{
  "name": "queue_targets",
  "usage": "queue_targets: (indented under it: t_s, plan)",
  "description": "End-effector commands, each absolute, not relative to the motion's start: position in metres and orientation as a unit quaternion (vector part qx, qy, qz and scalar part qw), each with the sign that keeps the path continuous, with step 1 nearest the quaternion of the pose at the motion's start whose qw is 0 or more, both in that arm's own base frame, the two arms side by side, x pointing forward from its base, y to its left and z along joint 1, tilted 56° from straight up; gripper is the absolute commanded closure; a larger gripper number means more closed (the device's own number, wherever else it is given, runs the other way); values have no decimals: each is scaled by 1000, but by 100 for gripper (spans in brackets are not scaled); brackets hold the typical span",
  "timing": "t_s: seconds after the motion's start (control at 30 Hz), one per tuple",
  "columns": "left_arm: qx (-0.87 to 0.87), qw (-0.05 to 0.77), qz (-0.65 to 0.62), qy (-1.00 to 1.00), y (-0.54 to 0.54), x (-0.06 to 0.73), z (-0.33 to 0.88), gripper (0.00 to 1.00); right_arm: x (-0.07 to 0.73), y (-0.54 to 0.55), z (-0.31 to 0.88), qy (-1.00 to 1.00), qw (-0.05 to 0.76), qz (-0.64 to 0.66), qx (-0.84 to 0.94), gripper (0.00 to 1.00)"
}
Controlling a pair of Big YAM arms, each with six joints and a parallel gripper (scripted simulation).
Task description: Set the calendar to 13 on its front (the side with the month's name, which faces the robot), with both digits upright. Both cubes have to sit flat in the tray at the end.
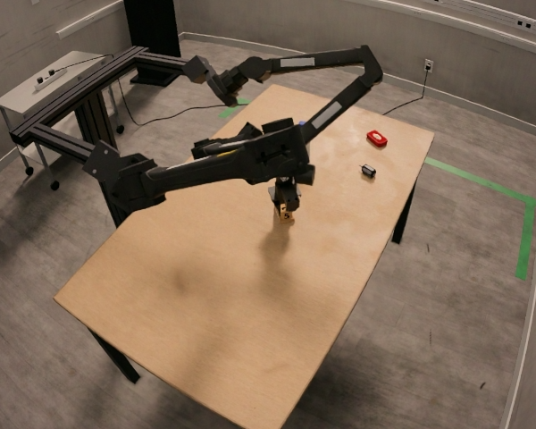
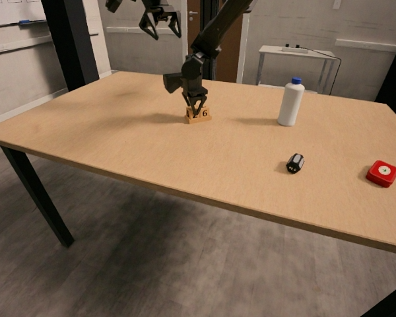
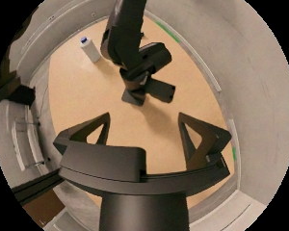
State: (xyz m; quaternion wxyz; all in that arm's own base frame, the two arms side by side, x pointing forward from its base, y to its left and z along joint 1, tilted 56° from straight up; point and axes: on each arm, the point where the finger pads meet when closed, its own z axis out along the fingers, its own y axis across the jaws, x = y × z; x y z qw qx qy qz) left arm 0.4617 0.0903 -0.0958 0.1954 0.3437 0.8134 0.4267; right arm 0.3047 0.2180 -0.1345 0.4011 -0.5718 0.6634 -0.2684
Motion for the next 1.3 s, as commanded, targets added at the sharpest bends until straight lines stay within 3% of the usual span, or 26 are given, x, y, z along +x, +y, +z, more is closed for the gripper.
queue_targets:
  t_s: [0.0, 0.17, 0.23, 0.27, 1.27]
  plan:
    - [341, 190, 422, 818, 90, 455, -99, 65, 303, 220, -134, 666, 404, -264, -569, 0]
    - [343, 194, 425, 815, 90, 459, -96, 65, 303, 220, -134, 666, 404, -264, -569, 0]
    - [343, 194, 425, 815, 90, 459, -96, 42, 303, 220, -134, 666, 404, -264, -569, 0]
    - [343, 194, 425, 815, 90, 459, -96, 36, 303, 220, -134, 666, 404, -264, -569, 0]
    - [352, 186, 419, 816, 41, 391, -51, 36, 303, 220, -134, 666, 404, -264, -569, 0]
